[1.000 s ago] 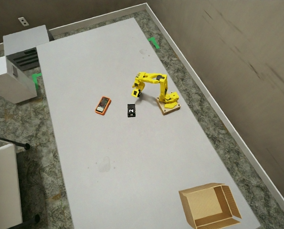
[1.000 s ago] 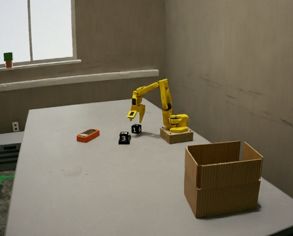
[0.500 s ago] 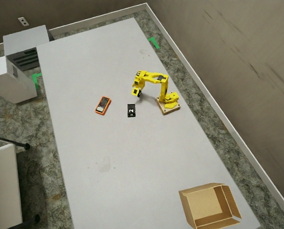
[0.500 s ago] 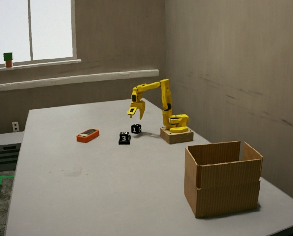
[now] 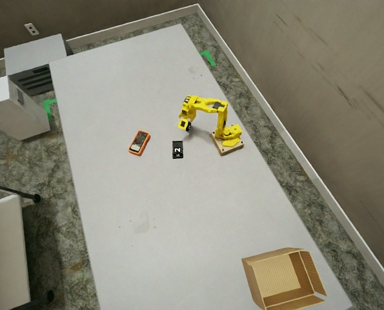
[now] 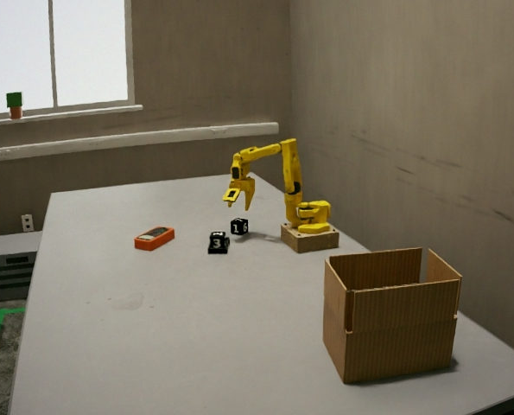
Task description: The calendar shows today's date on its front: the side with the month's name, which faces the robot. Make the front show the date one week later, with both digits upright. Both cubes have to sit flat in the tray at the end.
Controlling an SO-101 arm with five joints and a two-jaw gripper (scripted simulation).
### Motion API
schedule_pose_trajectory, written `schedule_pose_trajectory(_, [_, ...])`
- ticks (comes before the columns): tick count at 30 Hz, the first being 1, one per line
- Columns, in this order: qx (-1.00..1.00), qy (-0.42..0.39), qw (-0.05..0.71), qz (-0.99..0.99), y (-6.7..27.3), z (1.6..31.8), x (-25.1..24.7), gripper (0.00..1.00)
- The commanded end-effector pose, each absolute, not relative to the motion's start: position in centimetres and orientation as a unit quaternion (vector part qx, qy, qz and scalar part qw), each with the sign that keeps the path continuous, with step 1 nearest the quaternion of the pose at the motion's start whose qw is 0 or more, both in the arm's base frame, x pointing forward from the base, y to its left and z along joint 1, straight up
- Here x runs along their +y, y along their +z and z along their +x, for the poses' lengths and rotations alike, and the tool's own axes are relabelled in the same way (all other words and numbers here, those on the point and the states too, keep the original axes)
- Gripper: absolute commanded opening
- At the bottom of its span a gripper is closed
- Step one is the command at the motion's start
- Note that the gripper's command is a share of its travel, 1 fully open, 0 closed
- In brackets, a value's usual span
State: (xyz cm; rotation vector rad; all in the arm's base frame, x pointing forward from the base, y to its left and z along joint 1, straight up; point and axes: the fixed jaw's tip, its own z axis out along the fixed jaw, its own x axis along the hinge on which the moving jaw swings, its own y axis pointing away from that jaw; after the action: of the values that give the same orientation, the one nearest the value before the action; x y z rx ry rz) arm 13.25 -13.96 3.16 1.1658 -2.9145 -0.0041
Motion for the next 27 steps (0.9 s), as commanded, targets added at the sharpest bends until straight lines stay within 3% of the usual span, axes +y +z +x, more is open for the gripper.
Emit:
schedule_pose_trajectory(1, [-0.929, 0.008, -0.003, 0.37, 3.6, 13.3, -14.2, 0.36])
schedule_pose_trajectory(27, [-0.899, 0.235, -0.092, 0.358, 12.3, 14.6, -15.7, 0.35])
